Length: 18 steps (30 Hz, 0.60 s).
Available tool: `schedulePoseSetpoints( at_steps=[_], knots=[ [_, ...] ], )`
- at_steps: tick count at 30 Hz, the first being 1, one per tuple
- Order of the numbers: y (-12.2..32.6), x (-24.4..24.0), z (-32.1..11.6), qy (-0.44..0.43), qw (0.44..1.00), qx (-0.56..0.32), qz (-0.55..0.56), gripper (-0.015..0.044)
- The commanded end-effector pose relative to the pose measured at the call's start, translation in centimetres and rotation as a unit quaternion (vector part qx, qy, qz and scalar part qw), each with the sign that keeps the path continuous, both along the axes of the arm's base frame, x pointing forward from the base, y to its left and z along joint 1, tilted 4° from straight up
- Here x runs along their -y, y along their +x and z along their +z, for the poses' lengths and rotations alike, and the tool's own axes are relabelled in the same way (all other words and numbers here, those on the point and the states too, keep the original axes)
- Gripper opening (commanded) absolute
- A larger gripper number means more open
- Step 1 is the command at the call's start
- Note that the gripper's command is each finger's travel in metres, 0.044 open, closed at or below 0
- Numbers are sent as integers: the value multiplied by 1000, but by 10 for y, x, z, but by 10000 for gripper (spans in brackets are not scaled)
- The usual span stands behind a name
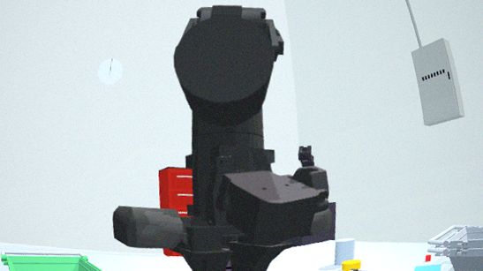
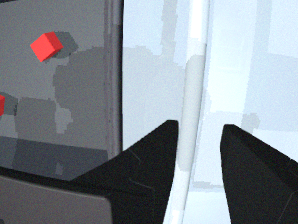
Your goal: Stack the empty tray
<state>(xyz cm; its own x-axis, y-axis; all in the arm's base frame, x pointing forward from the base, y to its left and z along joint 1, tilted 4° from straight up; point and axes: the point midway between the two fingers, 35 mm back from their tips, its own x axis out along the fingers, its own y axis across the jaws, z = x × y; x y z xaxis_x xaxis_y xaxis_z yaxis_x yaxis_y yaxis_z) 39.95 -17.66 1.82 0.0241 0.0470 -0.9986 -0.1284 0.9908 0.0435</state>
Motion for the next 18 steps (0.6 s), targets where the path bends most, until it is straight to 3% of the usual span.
schedulePoseSetpoints(
  at_steps=[1,8,18],
  knots=[
    [-2,-1,-21,2,1000,-6,1,85],
    [-2,-3,-51,3,1000,-6,1,85],
    [-5,-19,-23,3,1000,-6,1,85]
  ],
)
